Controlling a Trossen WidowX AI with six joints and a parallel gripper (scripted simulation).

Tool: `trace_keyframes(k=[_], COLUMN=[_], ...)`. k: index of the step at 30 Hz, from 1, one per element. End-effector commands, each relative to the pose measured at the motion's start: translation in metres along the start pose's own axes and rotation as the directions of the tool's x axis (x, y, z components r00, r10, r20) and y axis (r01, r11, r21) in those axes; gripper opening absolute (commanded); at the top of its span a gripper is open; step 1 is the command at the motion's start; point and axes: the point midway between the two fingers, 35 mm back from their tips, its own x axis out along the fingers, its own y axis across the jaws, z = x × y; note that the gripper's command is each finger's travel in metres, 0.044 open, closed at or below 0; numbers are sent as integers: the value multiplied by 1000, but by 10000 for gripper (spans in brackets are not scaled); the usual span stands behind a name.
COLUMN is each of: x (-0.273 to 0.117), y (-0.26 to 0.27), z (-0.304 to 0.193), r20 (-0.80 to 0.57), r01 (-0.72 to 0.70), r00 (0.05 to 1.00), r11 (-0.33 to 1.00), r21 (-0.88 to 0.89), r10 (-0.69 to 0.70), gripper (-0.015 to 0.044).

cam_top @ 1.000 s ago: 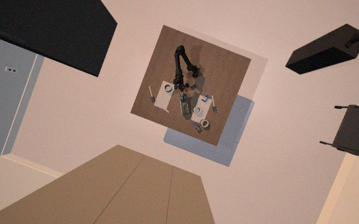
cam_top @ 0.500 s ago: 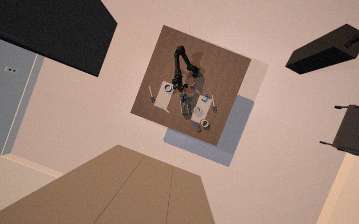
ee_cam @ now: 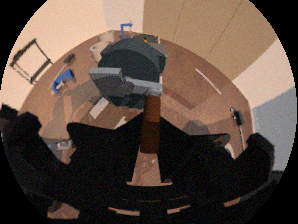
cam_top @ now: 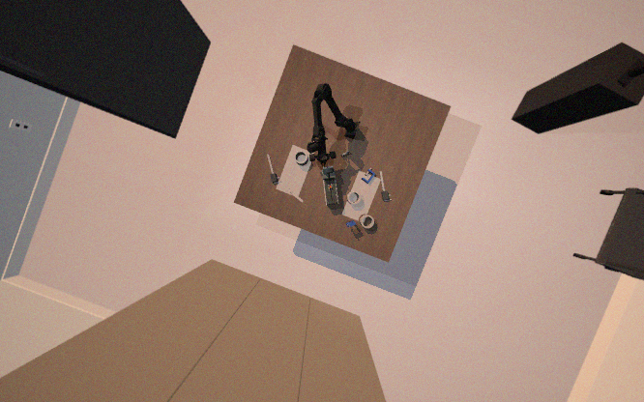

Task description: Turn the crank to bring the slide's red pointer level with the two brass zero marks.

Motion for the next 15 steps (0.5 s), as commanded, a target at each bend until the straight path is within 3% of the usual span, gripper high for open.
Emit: trace_keyframes(k=[1,15], x=[7,18], y=[1,12], z=[-7,-17], r20=[-10,-10], r01=[3,2], r00=[1000,1000], r11=[1000,1000], r21=[3,2], r10=[-3,-2], gripper=[0,0])
